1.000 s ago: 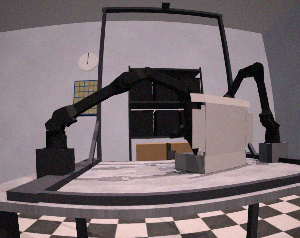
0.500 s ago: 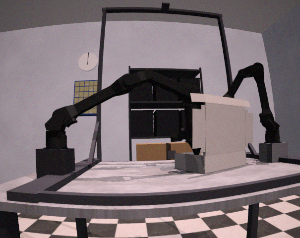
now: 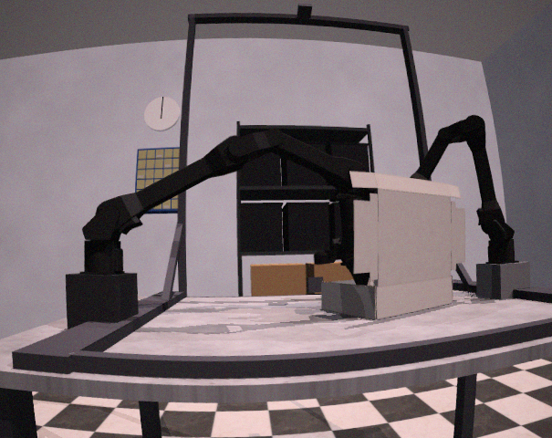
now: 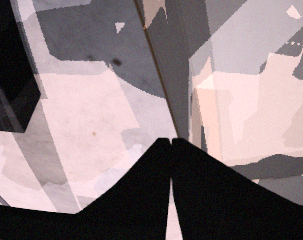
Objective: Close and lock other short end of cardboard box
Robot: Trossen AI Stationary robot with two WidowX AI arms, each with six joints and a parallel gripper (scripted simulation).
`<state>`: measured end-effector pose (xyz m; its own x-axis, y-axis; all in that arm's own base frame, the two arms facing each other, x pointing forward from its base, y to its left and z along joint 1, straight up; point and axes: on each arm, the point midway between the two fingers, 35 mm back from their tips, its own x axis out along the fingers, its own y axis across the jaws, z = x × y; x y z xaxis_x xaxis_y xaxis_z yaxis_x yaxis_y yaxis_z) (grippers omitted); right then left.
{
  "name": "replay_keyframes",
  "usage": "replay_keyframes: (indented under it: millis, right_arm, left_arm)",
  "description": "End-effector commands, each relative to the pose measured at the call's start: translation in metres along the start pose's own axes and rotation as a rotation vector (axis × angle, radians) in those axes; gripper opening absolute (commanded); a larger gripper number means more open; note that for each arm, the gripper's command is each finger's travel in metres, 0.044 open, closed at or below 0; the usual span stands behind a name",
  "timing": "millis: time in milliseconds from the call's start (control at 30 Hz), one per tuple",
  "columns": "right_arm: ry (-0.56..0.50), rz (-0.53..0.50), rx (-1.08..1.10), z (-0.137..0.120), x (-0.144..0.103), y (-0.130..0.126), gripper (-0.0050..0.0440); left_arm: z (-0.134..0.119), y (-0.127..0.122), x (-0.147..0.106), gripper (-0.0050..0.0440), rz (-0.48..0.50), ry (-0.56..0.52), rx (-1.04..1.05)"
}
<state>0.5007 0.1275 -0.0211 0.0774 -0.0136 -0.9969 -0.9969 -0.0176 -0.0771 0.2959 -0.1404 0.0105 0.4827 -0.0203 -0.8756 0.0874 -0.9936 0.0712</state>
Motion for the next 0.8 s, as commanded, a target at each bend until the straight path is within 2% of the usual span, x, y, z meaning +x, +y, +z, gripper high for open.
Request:
replay_keyframes:
  millis: [0, 367, 433, 467, 767]
  right_arm:
    - [-0.008, -0.011, -0.001, 0.003, -0.008, 0.003, 0.0000]
    - [-0.008, -0.010, -0.001, 0.005, -0.005, 0.014, 0.0000]
    - [-0.008, -0.010, -0.001, 0.005, -0.005, 0.014, 0.0000]
    - [-0.013, -0.028, -0.001, 0.006, -0.012, 0.011, 0.0000]
    - [-0.013, -0.028, -0.001, 0.009, -0.010, 0.014, 0.0000]
  left_arm:
    - [-0.004, 0.003, -0.003, 0.0004, 0.013, 0.011, 0.001]
    - [-0.004, 0.003, -0.003, 0.0004, 0.013, 0.011, 0.001]
    - [-0.004, 0.003, -0.003, 0.0004, 0.013, 0.011, 0.001]
    - [-0.004, 0.003, -0.003, 0.0004, 0.015, 0.009, -0.002]
    - [-0.004, 0.003, -0.003, 0.0004, 0.015, 0.009, -0.002]
